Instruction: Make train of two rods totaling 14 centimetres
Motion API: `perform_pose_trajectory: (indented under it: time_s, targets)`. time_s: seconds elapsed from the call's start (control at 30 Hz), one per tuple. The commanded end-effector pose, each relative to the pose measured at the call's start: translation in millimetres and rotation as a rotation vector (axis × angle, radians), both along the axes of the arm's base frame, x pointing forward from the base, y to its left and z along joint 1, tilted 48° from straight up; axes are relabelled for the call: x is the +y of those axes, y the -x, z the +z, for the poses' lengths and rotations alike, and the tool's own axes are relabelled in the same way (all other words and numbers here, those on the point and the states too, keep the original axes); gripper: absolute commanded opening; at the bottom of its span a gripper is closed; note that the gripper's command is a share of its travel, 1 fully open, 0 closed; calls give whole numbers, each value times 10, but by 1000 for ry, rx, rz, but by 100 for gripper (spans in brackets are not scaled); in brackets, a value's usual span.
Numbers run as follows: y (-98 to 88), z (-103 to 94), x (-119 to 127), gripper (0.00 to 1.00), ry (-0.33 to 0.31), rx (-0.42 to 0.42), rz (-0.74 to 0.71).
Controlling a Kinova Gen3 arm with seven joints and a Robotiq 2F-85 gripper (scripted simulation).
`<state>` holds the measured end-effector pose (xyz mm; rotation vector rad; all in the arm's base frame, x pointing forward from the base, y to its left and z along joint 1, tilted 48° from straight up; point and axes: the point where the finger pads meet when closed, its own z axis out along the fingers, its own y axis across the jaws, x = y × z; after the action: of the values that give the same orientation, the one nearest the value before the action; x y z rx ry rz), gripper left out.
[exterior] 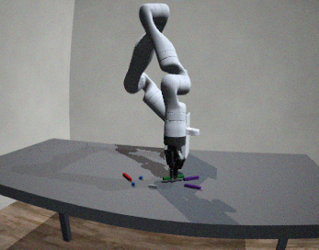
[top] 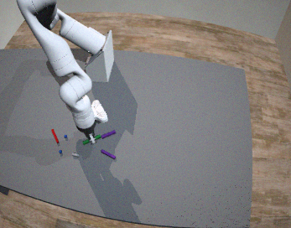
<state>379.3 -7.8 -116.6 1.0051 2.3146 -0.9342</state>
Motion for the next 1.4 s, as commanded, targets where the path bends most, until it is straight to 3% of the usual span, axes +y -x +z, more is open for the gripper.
perform_pose_trajectory:
  time_s: [0.0, 1.37]
  targets:
    - [-4, 2, 9, 5, -1, -1, 1]
    - [-19, -78, -77, 5, -1, -1, 1]
